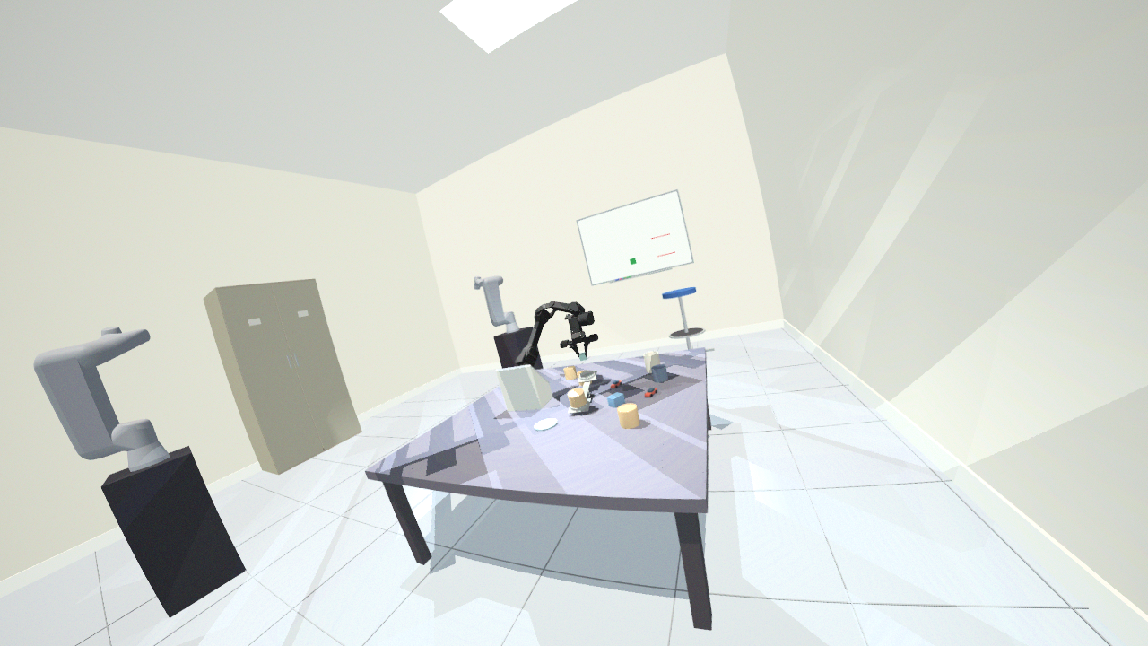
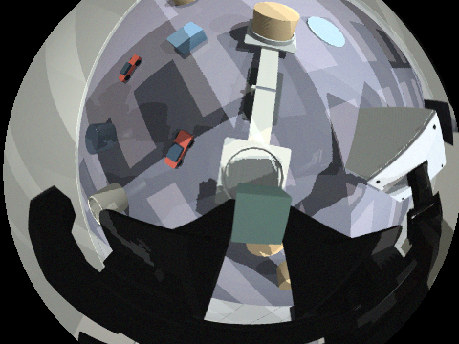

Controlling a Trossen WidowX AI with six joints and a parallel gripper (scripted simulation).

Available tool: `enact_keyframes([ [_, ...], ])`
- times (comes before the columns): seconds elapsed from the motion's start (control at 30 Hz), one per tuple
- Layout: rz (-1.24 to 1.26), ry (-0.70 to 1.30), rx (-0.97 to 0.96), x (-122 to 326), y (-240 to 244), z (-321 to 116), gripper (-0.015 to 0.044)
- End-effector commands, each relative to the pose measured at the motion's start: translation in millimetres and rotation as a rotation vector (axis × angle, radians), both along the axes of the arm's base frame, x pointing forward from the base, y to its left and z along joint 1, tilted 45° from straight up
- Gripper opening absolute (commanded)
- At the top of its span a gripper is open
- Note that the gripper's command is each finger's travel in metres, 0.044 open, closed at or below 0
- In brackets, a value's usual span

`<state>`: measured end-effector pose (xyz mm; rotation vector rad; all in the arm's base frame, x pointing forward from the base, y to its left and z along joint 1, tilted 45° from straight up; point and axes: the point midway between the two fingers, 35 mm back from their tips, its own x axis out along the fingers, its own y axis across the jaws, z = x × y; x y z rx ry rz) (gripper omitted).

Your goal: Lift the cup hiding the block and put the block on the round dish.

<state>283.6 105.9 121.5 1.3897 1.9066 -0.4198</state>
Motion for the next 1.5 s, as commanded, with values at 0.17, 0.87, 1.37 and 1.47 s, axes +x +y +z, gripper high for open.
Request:
enact_keyframes([
  [0.17,-0.007,-0.008,-0.026,17,-26,-29,0.0000],
  [0.87,-0.022,-0.004,-0.061,39,-83,-101,0.0000],
  [1.37,-0.012,-0.010,-0.066,37,-121,-151,0.0000],
  [1.47,-0.011,-0.010,-0.066,36,-128,-161,0.0000],
])
